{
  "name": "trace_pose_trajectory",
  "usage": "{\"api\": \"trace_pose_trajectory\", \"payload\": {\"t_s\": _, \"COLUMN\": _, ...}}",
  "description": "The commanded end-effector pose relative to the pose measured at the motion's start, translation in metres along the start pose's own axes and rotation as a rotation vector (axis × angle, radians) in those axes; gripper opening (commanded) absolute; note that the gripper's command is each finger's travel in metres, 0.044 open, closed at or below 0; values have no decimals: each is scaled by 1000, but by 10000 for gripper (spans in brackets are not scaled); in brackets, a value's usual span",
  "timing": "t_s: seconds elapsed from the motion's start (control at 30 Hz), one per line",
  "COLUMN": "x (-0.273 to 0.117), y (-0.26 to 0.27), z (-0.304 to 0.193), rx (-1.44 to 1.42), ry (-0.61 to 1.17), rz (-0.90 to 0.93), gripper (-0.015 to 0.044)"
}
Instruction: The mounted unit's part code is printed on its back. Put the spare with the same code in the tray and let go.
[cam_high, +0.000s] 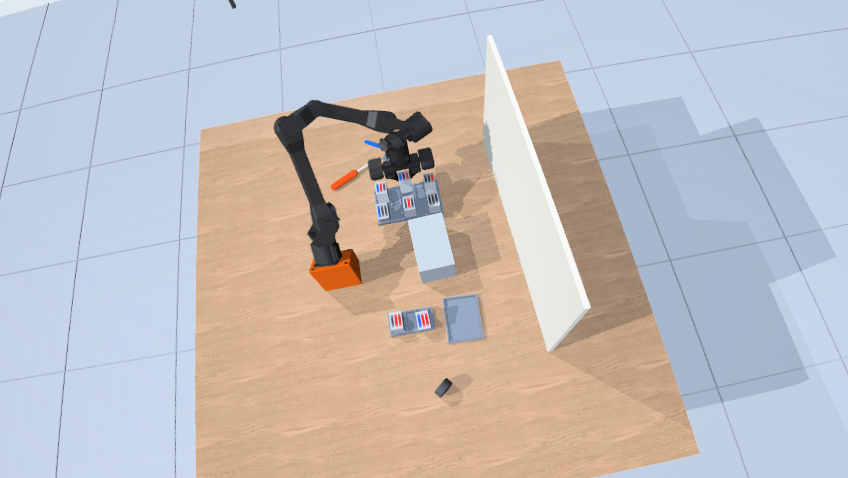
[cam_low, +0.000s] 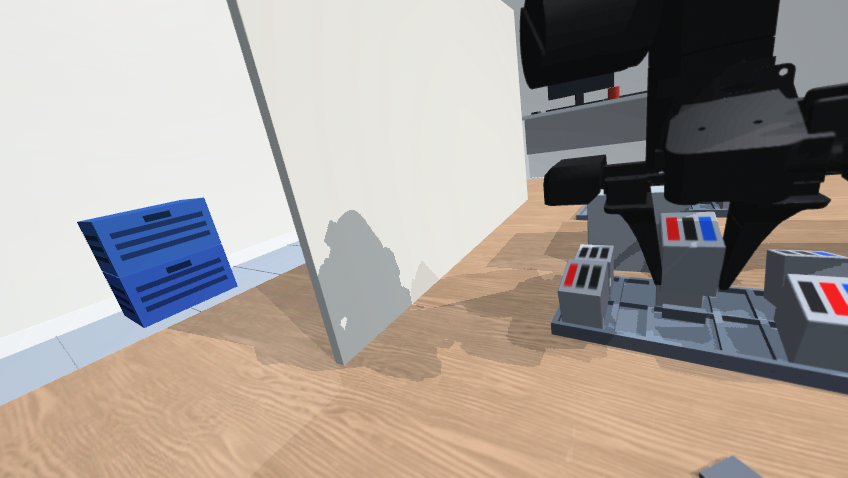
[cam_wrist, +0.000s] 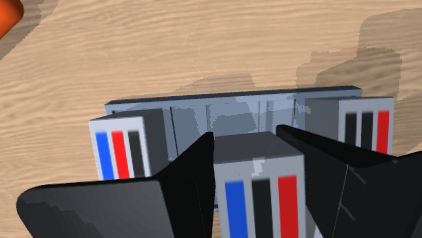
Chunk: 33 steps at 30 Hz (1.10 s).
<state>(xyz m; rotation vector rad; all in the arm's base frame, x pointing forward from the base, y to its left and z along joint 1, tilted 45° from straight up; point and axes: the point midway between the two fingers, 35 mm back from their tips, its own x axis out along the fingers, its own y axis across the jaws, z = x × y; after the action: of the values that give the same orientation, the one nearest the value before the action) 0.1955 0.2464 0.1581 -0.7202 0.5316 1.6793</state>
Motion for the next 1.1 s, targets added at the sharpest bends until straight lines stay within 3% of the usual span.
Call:
{"api": "trace_pose_trajectory", "payload": {"t_s": 0.0, "x": -29, "y": 2, "z": 2, "rx": -6, "ry": -7, "rz": -7, "gripper": 0}}
{"api": "trace_pose_trajectory", "payload": {"t_s": 0.33, "x": -33, "y": 1, "z": 1, "rx": 0, "ry": -2, "rz": -6, "gripper": 0}}
{"api": "trace_pose_trajectory", "payload": {"t_s": 0.83, "x": -103, "y": -6, "z": 4, "rx": -5, "ry": -2, "rz": -6, "gripper": 0}}
{"api": "trace_pose_trajectory", "payload": {"t_s": 1.07, "x": -107, "y": -13, "z": -4, "rx": 7, "ry": 4, "rz": -13, "gripper": 0}}
